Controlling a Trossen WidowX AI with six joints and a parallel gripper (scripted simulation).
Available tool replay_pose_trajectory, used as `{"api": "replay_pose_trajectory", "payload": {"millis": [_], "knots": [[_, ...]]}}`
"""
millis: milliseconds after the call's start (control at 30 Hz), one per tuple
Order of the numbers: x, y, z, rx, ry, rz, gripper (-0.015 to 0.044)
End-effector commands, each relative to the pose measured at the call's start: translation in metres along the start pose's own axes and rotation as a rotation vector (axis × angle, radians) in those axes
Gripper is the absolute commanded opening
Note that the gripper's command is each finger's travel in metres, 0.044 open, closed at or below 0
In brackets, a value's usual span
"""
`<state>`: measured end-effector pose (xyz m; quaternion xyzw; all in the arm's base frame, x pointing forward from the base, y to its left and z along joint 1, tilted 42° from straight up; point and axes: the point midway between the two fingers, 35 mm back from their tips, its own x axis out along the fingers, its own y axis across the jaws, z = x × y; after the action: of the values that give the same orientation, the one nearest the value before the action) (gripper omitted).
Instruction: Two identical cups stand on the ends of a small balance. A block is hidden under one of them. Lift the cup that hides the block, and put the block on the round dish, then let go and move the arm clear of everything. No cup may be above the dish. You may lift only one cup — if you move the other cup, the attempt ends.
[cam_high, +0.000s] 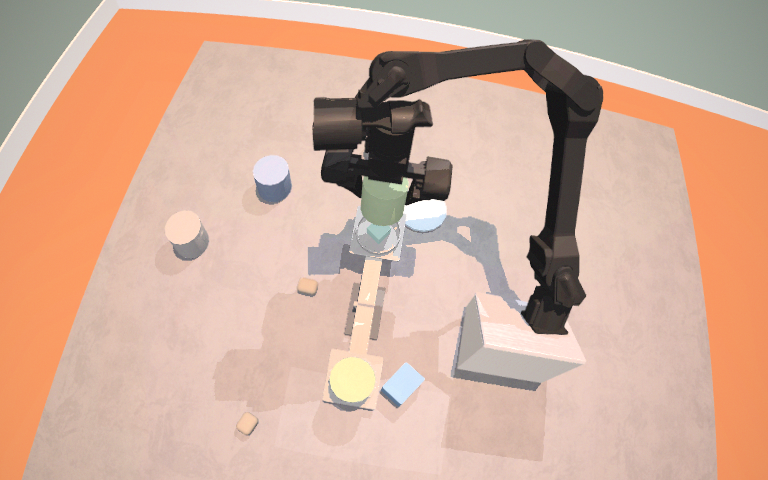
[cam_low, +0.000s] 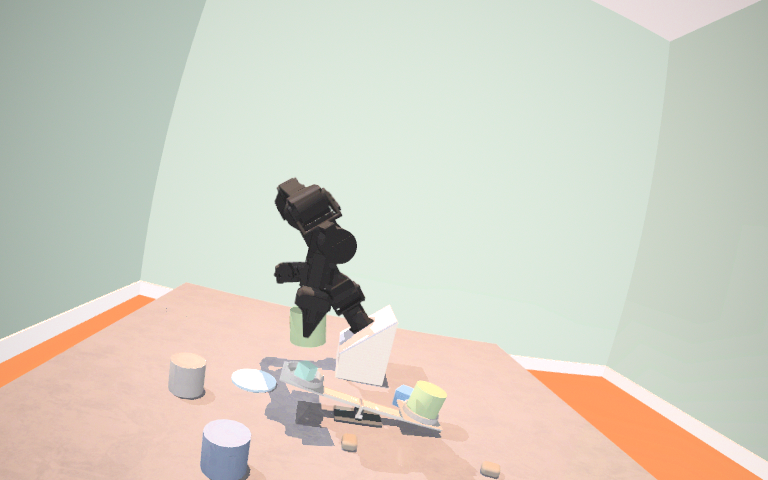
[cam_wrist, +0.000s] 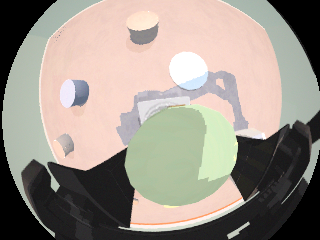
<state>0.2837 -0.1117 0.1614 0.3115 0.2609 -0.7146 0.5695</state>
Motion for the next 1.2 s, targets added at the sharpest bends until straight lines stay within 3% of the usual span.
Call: {"api": "replay_pose_trajectory", "payload": {"millis": [0, 367, 1167], "knots": [[0.0, 0.0, 0.0, -0.001, 0.0, 0.0, 0.0], [0.014, -0.012, 0.022, 0.001, 0.028, -0.008, 0.0], [0.07, -0.106, 0.108, 0.014, 0.069, 0.006, 0.0]]}}
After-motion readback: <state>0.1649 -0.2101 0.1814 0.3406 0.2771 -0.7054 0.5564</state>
